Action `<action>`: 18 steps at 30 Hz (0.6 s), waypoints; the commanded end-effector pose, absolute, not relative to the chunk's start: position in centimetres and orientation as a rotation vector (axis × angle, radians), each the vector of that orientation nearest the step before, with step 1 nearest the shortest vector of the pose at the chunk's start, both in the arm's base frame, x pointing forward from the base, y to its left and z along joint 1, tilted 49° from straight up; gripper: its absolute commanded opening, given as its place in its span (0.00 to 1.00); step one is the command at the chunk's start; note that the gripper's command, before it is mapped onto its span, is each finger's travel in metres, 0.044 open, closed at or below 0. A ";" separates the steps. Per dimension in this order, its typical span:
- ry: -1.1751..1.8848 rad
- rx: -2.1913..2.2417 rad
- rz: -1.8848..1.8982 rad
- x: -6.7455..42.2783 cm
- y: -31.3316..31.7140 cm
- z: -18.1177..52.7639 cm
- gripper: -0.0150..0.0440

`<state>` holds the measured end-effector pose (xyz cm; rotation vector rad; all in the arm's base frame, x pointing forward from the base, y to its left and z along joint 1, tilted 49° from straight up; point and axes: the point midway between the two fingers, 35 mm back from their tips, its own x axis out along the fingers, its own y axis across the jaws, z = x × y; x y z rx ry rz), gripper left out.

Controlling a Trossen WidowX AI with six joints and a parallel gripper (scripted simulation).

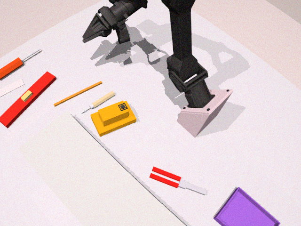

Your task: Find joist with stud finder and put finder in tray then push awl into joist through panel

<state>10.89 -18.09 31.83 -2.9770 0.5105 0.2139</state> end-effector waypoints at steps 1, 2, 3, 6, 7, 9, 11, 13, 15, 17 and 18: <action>0.507 -2.984 0.230 11.0 -18.1 31.7 0.98; 0.495 -3.007 0.277 11.3 -18.1 31.1 1.00; 0.472 -3.044 0.358 11.7 -18.1 30.2 1.00; 0.354 -3.176 0.665 13.3 -17.8 27.1 1.00; 0.303 -3.218 0.771 13.7 -17.6 26.1 1.00; 0.179 -3.296 0.989 14.5 -17.2 24.0 1.00; 0.026 -3.363 1.212 15.2 -16.8 22.1 1.00; -0.159 -3.415 1.441 15.7 -16.3 20.3 1.00; -0.377 -3.444 1.675 16.1 -15.8 18.7 1.00; -0.632 -3.443 1.912 16.4 -15.3 17.2 1.00; -0.773 -3.429 2.031 16.6 -15.1 16.5 1.00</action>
